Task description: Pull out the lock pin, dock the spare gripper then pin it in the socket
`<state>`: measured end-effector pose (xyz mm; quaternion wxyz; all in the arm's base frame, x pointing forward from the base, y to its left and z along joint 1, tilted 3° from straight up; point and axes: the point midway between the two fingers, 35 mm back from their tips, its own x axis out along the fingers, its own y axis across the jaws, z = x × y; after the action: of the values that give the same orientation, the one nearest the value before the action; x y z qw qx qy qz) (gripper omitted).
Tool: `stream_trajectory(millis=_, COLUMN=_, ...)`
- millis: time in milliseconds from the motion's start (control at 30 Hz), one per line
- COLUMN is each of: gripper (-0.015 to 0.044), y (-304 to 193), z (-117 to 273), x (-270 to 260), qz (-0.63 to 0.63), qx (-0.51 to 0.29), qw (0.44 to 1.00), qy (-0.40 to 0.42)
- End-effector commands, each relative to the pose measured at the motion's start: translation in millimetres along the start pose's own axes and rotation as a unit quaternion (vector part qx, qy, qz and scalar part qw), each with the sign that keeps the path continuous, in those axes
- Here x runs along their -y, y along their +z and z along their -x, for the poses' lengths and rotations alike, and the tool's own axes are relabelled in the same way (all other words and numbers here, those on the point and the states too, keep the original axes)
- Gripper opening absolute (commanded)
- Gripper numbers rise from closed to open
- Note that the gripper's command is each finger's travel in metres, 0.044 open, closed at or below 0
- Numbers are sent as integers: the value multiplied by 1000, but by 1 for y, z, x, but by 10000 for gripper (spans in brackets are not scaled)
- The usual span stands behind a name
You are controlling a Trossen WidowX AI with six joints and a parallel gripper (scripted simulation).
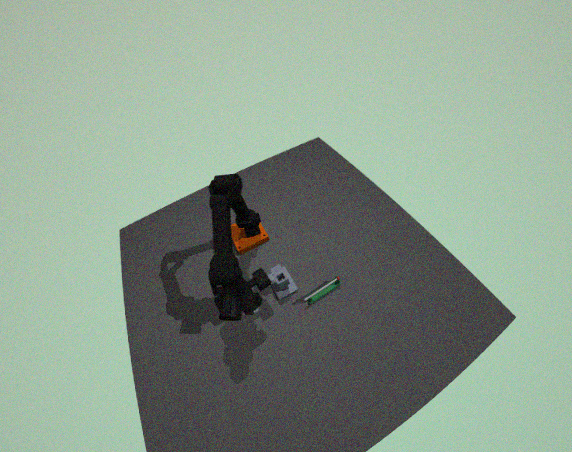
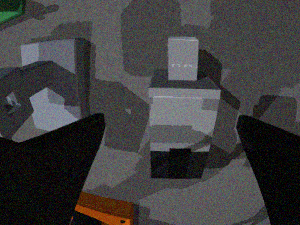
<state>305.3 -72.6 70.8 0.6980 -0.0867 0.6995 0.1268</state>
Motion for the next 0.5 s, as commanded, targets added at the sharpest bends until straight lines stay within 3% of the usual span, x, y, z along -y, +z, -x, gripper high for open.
stream_trajectory(millis=0, gripper=440, y=0, z=7, x=0, qz=0, qx=0, qw=1000, qy=0)
stream_trajectory(millis=267, gripper=440, y=-3, z=59, x=-2, qz=0, qx=0, qw=1000, qy=0)
stream_trajectory(millis=400, gripper=440, y=-1, z=51, x=-1, qz=-11, qx=2, qw=1000, qy=0)
stream_trajectory(millis=467, gripper=440, y=-2, z=52, x=-1, qz=-79, qx=15, qw=997, qy=4)
